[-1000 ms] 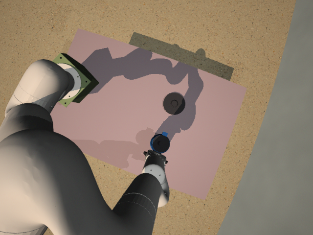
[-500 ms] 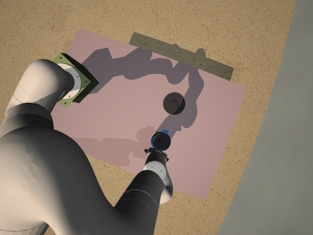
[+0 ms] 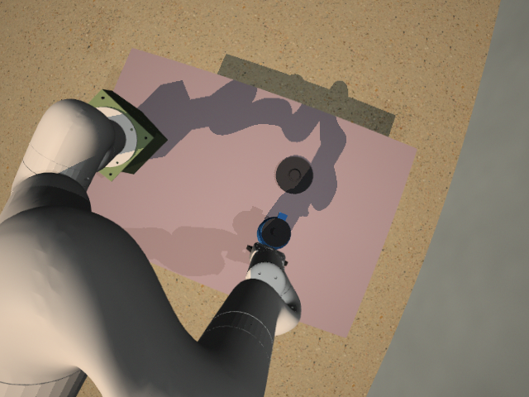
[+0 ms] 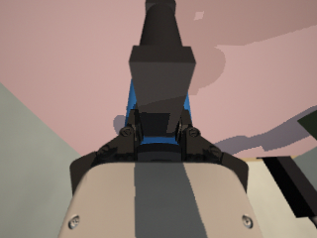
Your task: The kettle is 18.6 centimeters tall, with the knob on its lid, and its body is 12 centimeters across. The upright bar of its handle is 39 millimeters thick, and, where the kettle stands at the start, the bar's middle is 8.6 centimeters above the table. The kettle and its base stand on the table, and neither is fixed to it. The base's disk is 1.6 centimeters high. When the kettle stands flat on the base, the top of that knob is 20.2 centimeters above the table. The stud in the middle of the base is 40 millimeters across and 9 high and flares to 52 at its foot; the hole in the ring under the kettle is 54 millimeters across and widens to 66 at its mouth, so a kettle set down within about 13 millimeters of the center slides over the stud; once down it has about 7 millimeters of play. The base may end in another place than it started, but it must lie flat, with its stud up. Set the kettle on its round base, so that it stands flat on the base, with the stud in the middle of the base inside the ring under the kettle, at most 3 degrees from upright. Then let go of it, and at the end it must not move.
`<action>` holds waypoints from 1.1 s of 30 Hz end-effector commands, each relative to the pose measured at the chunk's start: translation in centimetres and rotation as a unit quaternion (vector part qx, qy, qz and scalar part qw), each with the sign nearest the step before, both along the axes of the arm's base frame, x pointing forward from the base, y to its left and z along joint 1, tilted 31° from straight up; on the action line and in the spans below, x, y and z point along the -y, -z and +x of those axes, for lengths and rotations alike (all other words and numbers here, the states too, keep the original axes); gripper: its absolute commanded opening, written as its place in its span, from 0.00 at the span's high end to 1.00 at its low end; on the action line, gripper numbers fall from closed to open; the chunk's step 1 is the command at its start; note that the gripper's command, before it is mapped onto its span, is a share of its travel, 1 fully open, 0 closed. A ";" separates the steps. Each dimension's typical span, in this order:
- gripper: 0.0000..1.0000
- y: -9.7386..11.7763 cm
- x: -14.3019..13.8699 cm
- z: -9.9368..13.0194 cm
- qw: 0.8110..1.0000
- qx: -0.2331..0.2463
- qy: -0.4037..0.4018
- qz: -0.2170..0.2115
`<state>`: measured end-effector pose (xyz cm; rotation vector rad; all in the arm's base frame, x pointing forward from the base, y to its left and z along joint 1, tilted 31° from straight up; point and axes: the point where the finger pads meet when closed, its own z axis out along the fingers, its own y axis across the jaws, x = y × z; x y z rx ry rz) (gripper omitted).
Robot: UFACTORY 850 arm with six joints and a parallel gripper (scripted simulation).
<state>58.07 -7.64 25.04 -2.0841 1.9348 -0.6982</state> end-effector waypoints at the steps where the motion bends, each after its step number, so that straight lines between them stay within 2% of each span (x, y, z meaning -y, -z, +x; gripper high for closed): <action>1: 1.00 0.1 -1.0 0.0 1.000 0.004 0.001 -0.002; 12: 1.00 0.7 -3.4 -0.1 1.000 0.004 0.001 -0.002; 33: 1.00 2.4 -11.1 -0.6 1.000 0.004 0.001 -0.002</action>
